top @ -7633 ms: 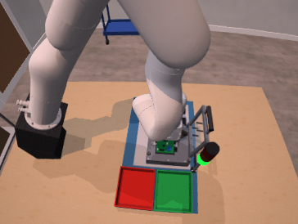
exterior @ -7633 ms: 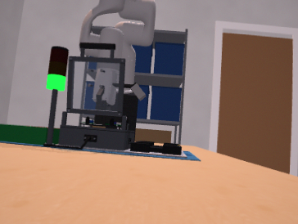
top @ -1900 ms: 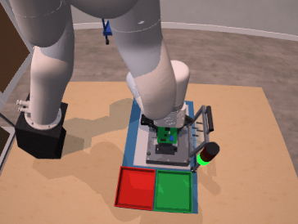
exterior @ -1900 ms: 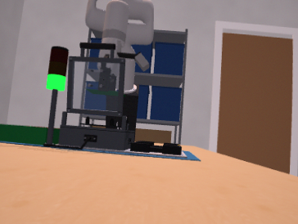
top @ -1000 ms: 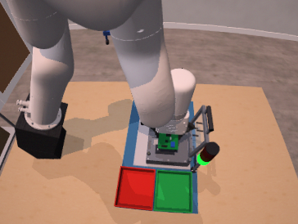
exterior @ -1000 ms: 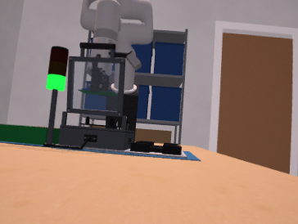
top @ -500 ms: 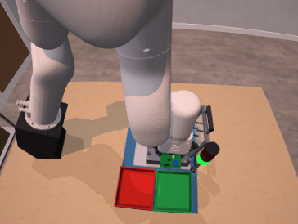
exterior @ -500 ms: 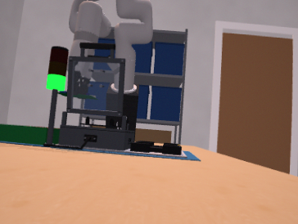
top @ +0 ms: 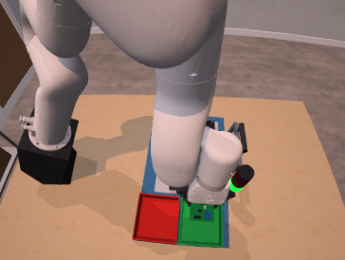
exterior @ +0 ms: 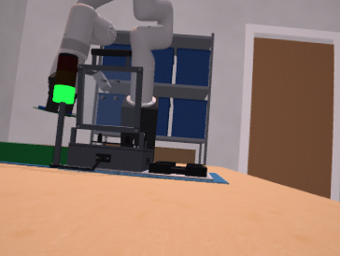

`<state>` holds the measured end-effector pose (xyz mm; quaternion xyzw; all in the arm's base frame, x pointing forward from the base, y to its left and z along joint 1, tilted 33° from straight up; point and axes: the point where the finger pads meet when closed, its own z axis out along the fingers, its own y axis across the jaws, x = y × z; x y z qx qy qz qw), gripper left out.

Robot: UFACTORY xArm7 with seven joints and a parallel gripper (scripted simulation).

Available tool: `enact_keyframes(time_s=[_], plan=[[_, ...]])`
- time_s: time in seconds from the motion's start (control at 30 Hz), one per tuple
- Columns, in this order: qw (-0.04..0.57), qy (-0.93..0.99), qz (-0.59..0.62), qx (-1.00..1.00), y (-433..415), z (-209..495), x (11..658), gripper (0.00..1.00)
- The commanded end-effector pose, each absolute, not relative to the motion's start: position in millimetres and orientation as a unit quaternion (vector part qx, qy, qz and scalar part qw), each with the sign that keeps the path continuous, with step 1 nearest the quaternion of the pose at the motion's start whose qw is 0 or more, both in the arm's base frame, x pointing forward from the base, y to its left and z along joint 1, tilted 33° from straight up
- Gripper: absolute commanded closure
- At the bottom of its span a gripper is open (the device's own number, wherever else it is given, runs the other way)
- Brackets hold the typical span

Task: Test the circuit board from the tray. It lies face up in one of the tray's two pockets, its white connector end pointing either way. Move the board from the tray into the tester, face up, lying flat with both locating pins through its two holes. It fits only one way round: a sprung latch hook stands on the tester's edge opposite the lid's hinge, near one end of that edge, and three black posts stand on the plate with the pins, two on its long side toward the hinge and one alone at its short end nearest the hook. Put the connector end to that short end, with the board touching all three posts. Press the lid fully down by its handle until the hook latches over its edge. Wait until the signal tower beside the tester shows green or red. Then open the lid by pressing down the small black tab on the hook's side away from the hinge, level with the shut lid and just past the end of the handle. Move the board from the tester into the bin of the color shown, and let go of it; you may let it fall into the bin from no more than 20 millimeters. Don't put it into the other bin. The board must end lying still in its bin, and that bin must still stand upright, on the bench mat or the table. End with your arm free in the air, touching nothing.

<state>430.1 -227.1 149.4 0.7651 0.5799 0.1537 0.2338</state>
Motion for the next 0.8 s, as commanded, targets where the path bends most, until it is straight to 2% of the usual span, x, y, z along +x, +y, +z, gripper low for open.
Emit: enact_keyframes(time_s=[0.0,0.77], plan=[[0.196,0.596,0.207,0.751,-258.9,136.8,442.2,0.21],[0.196,0.596,0.207,0.751,-261.9,136.2,442.6,0.21]])
